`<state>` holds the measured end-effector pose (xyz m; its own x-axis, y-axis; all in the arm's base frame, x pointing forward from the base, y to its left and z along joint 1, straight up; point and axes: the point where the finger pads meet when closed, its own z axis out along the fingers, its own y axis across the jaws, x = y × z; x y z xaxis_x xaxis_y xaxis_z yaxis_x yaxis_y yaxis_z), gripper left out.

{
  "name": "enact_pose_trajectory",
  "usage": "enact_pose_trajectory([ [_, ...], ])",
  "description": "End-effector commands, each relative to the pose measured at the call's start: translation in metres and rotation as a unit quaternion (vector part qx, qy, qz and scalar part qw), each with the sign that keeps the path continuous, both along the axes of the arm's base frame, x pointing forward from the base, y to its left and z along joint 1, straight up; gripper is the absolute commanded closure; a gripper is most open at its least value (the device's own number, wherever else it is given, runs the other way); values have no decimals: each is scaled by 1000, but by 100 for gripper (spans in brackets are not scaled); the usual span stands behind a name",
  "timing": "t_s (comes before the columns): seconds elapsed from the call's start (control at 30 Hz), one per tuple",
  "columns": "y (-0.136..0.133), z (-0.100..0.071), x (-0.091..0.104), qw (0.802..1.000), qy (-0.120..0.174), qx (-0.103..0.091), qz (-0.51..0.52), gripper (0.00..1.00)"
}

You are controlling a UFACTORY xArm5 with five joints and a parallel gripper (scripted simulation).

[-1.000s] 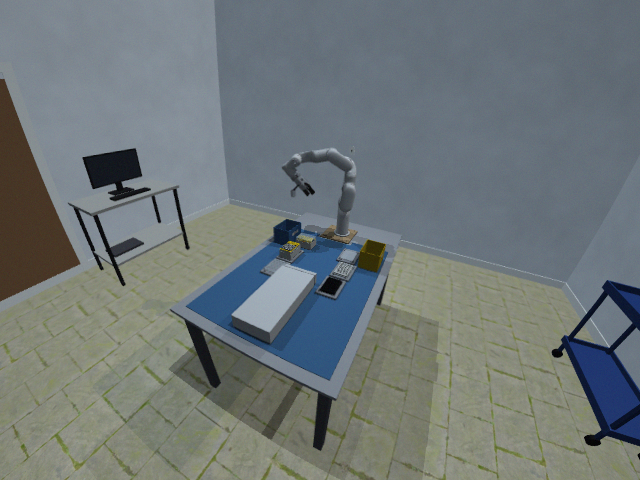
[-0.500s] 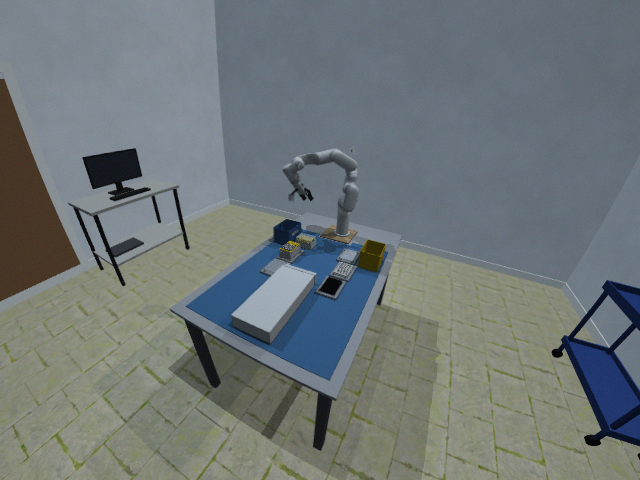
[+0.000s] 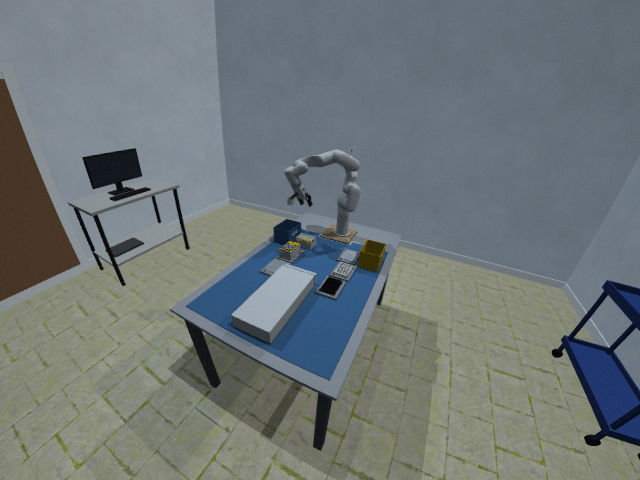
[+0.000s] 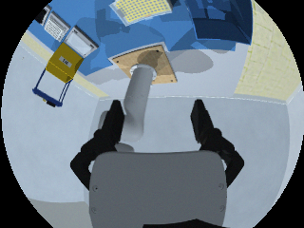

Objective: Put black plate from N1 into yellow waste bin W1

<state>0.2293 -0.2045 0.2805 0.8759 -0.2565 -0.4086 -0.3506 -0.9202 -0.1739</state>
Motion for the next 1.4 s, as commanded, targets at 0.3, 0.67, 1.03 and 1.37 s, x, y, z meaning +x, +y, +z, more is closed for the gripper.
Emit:
enact_pose_trajectory([
  [0.3, 34, -12, 55, 997, -41, -54, 48, 0],
  [0.67, 57, -19, 85, 993, -61, -75, 69, 0],
  [1.03, 94, -23, 115, 983, -111, -101, 105, 0],
  [1.37, 132, -27, 141, 976, -138, -113, 125, 0],
])
